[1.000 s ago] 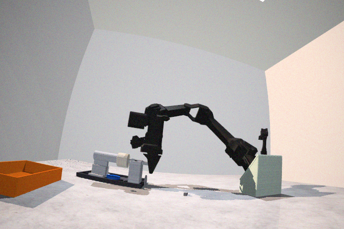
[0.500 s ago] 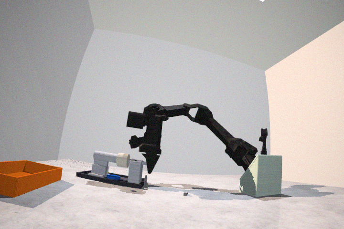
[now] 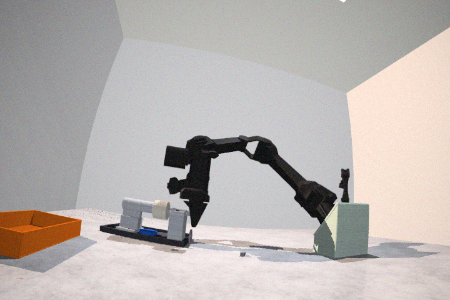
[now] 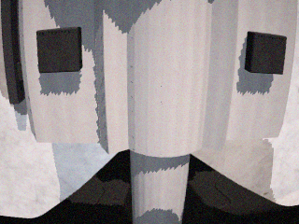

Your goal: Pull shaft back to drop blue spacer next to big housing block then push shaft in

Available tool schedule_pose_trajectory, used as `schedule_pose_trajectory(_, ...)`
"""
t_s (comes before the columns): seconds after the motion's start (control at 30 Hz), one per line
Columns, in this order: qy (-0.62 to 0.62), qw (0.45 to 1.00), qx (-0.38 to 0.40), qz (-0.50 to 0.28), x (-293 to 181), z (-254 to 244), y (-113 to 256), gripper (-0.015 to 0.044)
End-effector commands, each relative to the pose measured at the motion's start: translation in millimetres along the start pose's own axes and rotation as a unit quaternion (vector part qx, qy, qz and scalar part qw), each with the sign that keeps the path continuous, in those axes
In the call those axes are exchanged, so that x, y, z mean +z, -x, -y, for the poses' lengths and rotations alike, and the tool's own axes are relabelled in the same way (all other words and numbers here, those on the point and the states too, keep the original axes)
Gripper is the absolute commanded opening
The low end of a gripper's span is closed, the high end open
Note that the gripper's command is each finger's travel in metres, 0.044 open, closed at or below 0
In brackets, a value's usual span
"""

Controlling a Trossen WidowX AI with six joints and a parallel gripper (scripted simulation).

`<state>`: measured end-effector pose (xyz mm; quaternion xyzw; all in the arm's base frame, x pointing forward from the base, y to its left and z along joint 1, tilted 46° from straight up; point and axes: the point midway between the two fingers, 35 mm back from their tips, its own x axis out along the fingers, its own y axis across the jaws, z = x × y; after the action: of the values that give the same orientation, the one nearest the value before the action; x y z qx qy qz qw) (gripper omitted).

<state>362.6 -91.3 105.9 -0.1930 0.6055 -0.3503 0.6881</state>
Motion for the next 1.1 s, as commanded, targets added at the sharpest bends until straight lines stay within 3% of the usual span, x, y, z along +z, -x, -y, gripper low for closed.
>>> schedule_pose_trajectory(0.0,0.001,1.0,0.001,0.003,3.7,0.3,1.8,0.0)
schedule_pose_trajectory(1.07,0.001,1.0,0.001,0.003,11.2,0.1,2.3,0.0)
